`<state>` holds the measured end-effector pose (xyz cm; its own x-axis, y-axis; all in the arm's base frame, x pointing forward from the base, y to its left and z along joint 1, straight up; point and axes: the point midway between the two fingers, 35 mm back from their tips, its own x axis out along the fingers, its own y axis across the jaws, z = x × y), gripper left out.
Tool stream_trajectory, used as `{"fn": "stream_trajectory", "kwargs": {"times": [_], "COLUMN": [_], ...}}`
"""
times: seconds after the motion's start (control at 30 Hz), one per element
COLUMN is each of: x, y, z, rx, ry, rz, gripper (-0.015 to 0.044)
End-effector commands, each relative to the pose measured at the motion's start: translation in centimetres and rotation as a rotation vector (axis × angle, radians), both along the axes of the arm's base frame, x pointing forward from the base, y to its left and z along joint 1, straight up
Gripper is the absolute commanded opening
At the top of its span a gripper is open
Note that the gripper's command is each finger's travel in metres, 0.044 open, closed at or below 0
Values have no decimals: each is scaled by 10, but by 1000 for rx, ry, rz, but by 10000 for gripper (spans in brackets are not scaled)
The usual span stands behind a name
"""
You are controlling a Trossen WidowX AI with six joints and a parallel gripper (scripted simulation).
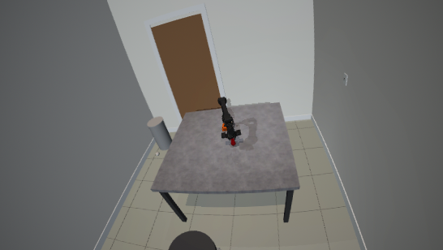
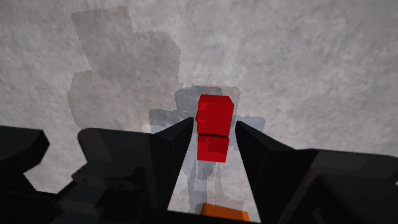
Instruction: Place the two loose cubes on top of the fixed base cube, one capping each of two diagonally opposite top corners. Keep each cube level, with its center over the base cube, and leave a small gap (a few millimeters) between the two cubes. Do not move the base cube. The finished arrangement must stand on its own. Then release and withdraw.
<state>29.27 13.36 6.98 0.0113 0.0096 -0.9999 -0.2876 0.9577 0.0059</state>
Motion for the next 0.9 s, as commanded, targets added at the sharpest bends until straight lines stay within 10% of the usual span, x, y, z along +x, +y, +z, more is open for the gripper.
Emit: {"fn": "stream_trajectory", "kwargs": {"times": [0.0, 0.87], "x": [1, 1], "y": [1, 0], "z": [8, 47], "rx": [4, 4], "ry": [-9, -9], "rz": [0, 0], "gripper": [205, 205]}}
